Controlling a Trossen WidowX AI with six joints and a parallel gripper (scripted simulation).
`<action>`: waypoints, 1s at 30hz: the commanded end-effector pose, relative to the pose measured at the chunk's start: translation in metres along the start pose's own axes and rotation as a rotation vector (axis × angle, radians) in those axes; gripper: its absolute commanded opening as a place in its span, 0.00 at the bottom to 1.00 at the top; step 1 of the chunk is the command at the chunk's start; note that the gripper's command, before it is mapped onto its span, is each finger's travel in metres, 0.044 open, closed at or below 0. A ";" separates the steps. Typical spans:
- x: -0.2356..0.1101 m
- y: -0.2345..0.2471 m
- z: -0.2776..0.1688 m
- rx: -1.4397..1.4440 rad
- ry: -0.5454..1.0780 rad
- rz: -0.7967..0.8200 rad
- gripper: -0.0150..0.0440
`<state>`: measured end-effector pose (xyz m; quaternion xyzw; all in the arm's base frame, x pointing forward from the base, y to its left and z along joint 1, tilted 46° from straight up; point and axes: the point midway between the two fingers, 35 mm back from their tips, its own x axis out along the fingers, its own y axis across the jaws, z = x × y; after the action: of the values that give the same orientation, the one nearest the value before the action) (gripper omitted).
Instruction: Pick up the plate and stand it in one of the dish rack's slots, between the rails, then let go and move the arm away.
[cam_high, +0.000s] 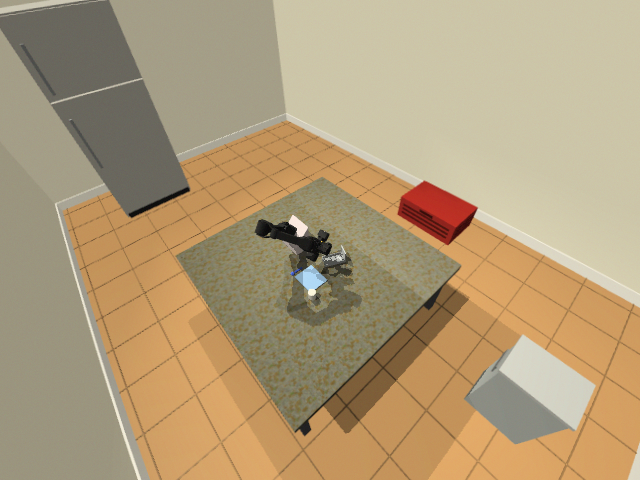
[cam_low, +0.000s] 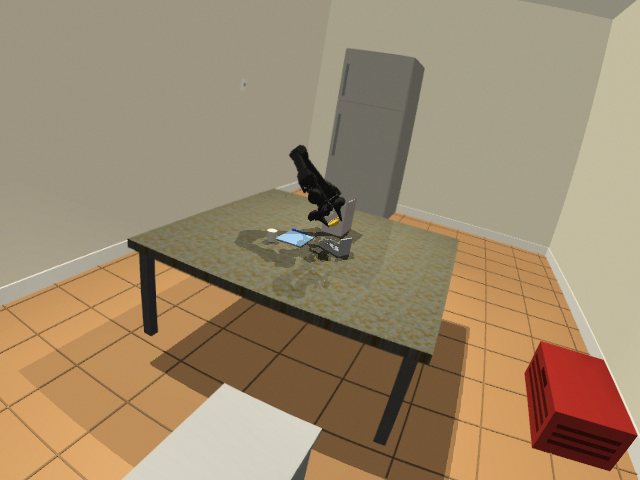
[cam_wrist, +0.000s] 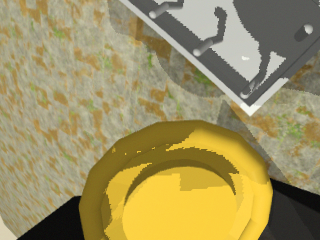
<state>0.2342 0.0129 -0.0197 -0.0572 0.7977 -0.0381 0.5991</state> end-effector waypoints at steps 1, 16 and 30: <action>0.005 -0.001 0.002 -0.080 -0.025 0.072 0.25; 0.019 -0.011 0.008 -0.361 -0.189 0.268 0.25; 0.025 -0.023 0.012 -0.617 -0.425 0.354 0.25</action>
<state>0.2385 -0.0119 -0.0441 -0.0905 0.6577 0.2910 0.6888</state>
